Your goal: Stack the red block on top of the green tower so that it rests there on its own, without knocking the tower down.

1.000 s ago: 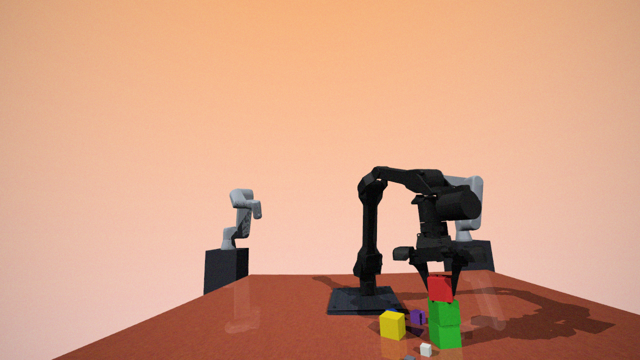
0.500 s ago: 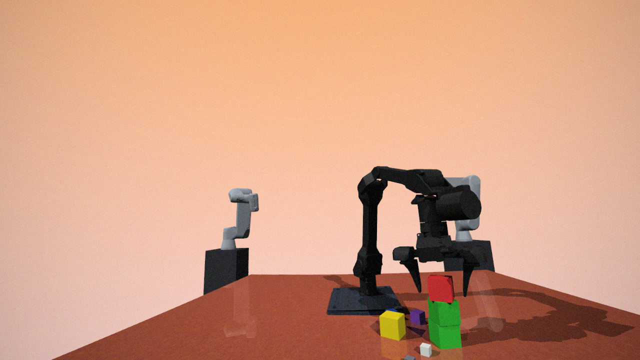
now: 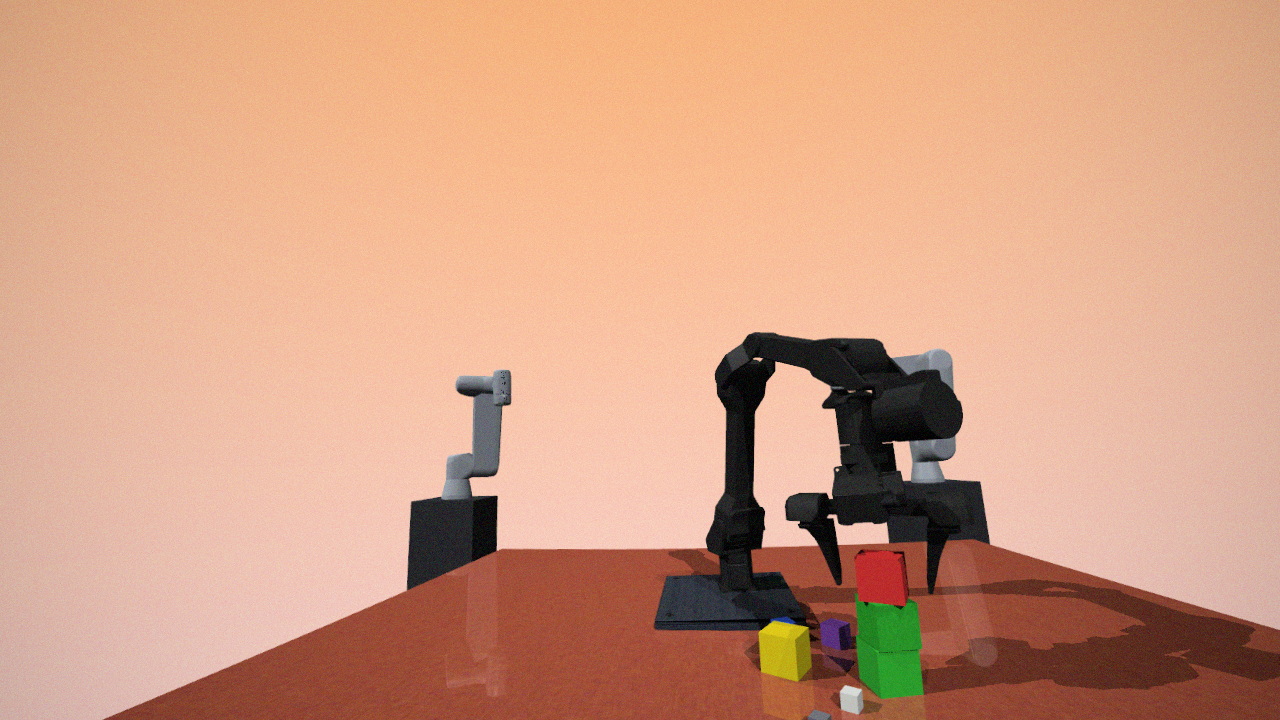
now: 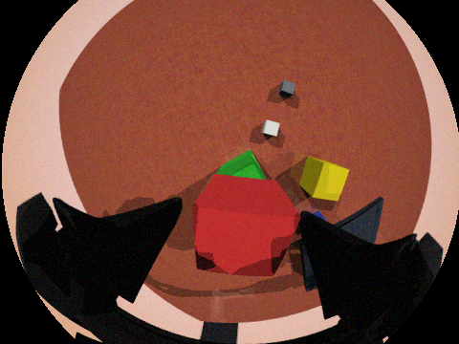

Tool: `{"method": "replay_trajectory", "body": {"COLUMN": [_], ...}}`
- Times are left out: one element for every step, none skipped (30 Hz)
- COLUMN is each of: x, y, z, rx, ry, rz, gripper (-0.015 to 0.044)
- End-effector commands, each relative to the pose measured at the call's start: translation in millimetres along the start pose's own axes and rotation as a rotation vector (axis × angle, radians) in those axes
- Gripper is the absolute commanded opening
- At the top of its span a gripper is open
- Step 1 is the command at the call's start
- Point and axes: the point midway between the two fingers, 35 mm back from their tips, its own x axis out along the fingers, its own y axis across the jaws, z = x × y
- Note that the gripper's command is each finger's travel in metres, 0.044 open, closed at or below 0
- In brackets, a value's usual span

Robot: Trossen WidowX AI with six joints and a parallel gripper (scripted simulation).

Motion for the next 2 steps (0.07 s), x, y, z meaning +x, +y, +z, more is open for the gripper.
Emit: {"method": "replay_trajectory", "body": {"x": [0.2, 0.2], "y": [0.1, 0.1], "z": [0.0, 0.0], "rx": [0.000, 0.000], "ry": [0.000, 0.000], "rz": [0.001, 0.001], "gripper": [0.0440, 0.0440]}}
